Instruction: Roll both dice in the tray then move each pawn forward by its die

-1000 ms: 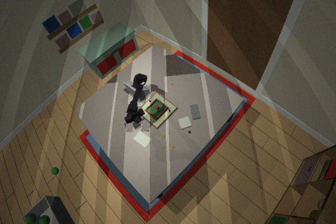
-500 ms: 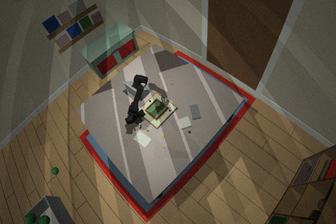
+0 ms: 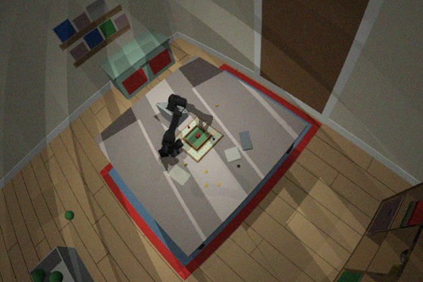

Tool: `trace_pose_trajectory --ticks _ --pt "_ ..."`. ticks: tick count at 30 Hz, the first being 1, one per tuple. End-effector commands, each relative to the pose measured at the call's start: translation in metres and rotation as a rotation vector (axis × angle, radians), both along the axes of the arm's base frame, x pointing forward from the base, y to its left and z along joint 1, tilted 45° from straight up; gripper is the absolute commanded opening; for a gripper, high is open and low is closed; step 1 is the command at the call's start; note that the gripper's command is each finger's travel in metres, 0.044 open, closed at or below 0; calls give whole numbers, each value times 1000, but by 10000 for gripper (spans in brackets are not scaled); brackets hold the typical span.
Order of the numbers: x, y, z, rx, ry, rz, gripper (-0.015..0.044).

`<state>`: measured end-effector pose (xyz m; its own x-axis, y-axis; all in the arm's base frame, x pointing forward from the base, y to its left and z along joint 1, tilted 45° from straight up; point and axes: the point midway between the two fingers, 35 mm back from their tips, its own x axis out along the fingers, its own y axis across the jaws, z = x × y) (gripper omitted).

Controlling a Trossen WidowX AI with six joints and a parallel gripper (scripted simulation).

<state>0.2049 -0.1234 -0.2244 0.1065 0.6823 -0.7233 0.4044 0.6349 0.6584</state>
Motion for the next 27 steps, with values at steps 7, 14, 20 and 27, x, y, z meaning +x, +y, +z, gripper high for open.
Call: trace_pose_trajectory --ticks 7,14,20,27 --pt "0 1 -1 3 1 -5 51" --pt "-1 -29 28 -2 2 -6 0" --pt "-9 -67 71 -3 4 -5 0" --pt "-15 -80 91 -2 5 -5 0"
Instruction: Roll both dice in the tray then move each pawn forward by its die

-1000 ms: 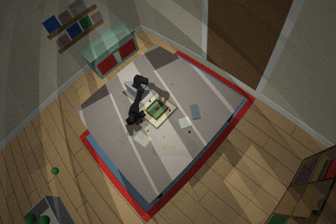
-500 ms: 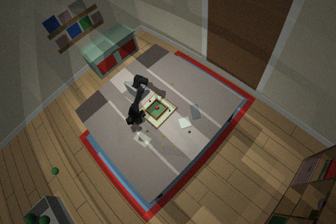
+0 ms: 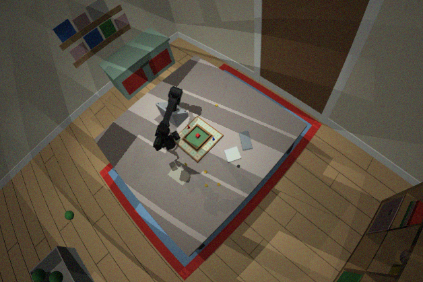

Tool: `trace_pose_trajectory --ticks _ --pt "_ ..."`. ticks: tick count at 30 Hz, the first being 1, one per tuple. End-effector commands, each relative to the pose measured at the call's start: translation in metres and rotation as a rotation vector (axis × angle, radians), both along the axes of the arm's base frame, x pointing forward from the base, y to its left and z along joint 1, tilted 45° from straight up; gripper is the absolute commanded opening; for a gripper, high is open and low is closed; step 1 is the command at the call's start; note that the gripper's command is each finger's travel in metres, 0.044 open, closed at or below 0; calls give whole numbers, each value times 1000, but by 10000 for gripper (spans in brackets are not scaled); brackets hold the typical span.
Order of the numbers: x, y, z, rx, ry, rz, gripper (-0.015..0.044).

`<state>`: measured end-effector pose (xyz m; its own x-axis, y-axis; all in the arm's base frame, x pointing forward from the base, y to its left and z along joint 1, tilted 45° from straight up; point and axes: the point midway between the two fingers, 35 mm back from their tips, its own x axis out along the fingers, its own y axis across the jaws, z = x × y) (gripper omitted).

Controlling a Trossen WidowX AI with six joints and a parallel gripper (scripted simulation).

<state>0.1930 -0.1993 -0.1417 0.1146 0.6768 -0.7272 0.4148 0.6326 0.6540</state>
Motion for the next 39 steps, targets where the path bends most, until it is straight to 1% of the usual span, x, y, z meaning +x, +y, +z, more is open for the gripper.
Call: trace_pose_trajectory --ticks 1,14,31,39 --pt "-3 -5 8 3 2 9 0" --pt "29 17 26 20 196 -202 0" --pt "69 58 54 64 473 -511 0" --pt "63 88 70 98 617 -661 0"
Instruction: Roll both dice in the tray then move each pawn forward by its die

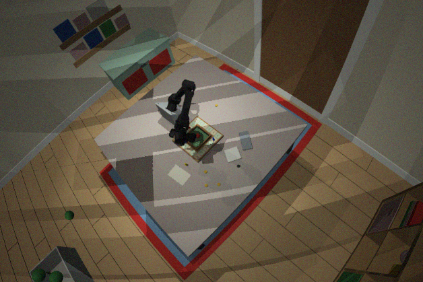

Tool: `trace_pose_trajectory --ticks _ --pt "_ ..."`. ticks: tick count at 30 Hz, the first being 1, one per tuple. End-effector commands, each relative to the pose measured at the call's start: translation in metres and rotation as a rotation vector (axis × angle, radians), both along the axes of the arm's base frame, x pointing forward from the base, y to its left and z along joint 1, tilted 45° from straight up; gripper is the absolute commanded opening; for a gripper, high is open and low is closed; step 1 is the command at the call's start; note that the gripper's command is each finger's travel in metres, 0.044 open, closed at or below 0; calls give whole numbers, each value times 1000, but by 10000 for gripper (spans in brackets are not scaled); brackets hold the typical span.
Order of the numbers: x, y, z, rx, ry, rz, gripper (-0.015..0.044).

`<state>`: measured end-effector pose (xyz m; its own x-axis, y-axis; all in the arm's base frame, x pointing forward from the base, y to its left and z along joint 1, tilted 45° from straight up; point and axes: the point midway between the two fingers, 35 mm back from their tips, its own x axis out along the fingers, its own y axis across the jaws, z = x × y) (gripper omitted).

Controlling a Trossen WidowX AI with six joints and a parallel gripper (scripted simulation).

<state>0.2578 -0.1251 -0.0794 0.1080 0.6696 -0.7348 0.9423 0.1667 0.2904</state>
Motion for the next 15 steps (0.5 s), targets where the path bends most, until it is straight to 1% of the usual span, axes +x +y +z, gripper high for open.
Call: trace_pose_trajectory --ticks 1,15 --pt "-3 18 10 21 79 -90 0" --pt "36 52 29 71 284 -308 0"
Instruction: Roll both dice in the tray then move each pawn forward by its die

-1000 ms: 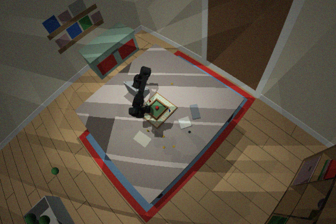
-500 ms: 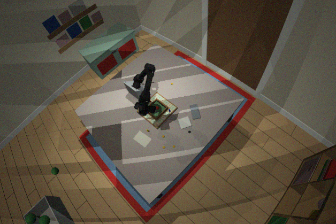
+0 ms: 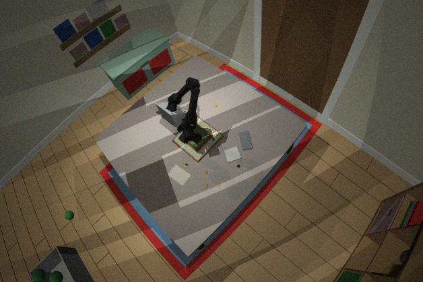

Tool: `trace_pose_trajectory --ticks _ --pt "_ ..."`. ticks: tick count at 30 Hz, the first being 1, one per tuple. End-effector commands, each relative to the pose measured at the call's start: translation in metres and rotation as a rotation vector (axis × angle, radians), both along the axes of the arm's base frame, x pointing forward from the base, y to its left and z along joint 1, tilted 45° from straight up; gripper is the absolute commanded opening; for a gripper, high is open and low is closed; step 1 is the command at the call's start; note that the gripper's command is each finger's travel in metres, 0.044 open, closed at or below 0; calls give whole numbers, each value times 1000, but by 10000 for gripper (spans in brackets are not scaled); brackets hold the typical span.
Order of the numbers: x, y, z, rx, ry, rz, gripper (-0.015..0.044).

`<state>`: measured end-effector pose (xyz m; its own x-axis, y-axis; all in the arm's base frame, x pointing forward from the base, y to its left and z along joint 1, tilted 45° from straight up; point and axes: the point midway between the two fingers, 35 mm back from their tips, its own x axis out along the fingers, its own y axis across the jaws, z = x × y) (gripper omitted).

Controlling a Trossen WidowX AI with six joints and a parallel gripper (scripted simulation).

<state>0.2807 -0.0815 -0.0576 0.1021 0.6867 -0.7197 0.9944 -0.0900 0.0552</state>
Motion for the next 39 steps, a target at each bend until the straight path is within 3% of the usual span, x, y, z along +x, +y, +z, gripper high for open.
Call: trace_pose_trajectory --ticks 1,9,22,33,39 --pt "16 11 9 14 56 -71 0" --pt "19 16 10 1 87 -86 0" --pt "10 23 -3 -410 211 -30 0" --pt "10 24 -5 -772 201 -84 0" --pt "9 24 -3 -818 190 -98 0"
